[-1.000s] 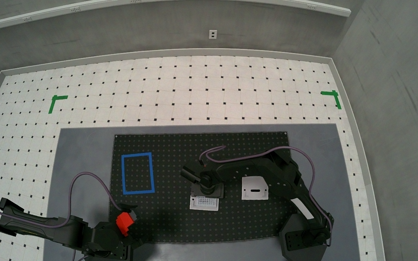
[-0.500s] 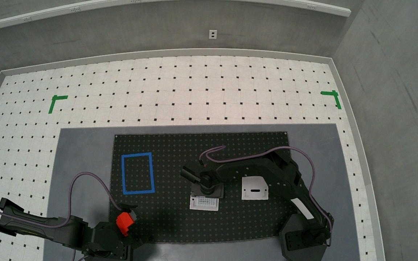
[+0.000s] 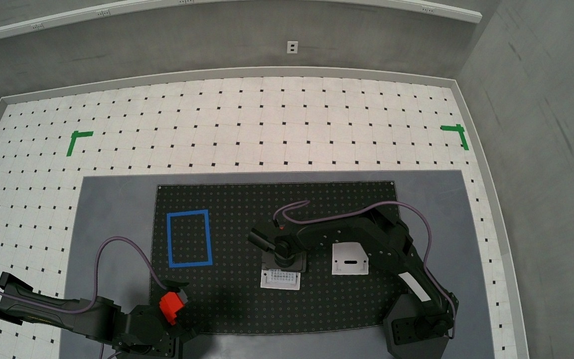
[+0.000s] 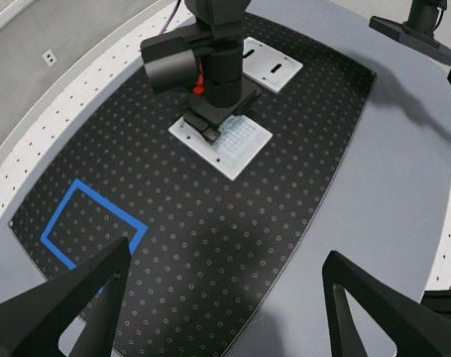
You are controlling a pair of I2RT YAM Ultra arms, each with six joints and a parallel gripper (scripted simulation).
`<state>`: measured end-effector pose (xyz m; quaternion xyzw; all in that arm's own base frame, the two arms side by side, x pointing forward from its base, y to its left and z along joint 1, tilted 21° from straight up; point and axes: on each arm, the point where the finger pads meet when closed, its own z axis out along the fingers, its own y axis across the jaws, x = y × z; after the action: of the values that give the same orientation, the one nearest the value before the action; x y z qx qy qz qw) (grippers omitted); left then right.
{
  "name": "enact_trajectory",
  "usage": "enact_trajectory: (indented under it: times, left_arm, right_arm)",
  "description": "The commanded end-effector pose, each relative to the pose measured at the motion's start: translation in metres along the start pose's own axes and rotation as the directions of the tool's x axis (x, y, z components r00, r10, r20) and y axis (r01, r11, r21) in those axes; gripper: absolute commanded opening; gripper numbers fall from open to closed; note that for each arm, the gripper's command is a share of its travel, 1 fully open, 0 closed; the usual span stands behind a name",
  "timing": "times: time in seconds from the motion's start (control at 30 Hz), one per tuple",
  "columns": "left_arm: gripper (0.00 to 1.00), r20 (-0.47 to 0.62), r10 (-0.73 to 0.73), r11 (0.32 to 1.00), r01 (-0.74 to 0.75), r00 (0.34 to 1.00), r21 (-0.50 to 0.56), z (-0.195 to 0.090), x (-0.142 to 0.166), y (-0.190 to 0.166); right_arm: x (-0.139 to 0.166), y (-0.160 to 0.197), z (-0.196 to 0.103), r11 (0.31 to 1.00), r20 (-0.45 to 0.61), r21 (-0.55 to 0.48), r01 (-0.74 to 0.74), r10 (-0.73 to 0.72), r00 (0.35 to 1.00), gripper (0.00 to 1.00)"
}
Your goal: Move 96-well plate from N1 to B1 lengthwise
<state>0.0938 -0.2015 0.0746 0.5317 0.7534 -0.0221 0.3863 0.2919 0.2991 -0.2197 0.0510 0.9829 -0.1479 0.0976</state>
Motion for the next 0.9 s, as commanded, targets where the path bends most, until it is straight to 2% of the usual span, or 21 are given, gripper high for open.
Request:
enact_trajectory:
  times: [0.0,0.4,0.87]
  left_arm:
    - [1.0,0.035,-0.022,1.0,0.022,0.999,-0.001,-0.008,-0.014,0.003]
    - [1.0,0.035,-0.022,1.0,0.022,0.999,-0.001,-0.008,-0.014,0.003]
    - [1.0,0.035,-0.022,1.0,0.022,0.999,-0.001,-0.008,-0.014,0.003]
  right_arm:
    - [0.0,0.005,0.008,1.0,0.002,-0.019,0.0,0.0,1.0,0.79]
    - [0.003,0.005,-0.006,1.0,0.0,-0.02,0.006,-0.006,1.0,0.79]
    - [-0.001,0.004,-0.004,1.0,0.006,-0.016,0.0,0.0,1.0,0.79]
